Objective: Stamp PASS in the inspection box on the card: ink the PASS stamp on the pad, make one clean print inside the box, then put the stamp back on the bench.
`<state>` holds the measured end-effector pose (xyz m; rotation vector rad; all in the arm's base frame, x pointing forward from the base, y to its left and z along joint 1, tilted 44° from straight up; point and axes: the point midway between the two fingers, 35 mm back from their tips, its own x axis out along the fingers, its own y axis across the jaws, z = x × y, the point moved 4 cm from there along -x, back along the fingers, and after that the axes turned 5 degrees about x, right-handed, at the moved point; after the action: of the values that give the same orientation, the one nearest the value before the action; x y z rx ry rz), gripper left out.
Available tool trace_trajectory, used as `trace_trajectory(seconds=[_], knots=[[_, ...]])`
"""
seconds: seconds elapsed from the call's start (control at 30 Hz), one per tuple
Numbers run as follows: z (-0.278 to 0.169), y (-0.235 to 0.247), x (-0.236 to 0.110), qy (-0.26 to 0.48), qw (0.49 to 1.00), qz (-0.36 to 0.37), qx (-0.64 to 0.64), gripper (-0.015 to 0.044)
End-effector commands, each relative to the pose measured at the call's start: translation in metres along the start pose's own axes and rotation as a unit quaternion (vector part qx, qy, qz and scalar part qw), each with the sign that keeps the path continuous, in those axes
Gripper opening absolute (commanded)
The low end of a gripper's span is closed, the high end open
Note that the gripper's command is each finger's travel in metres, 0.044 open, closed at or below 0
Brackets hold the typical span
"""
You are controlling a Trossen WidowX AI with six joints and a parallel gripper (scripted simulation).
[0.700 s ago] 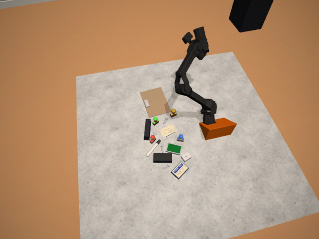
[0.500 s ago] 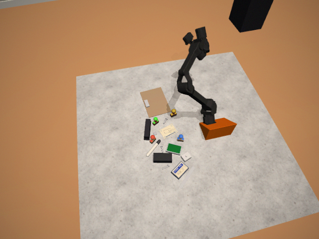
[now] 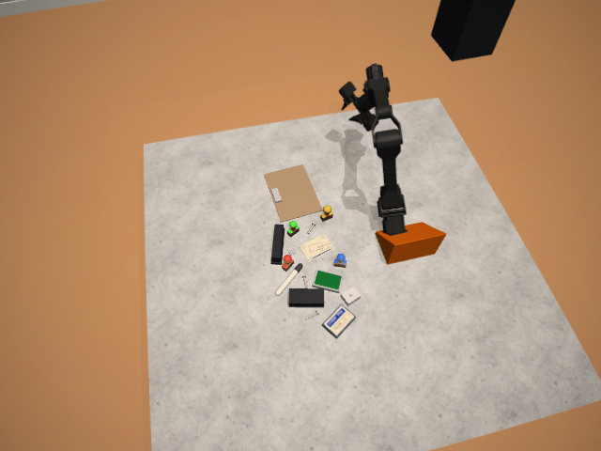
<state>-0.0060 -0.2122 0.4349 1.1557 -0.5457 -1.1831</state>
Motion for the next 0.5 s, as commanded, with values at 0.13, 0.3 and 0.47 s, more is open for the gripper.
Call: trace_trajectory(seconds=[0.13,0.3,0.47], knots=[[-0.059,-0.015,0.066,0.141,0.985,-0.068,-0.069,0.0214],[-0.100,-0.026,0.092,0.207,0.964,-0.117,-0.117,0.0214],[-0.156,-0.041,0.108,0.281,0.921,-0.168,-0.210,0.0214]])
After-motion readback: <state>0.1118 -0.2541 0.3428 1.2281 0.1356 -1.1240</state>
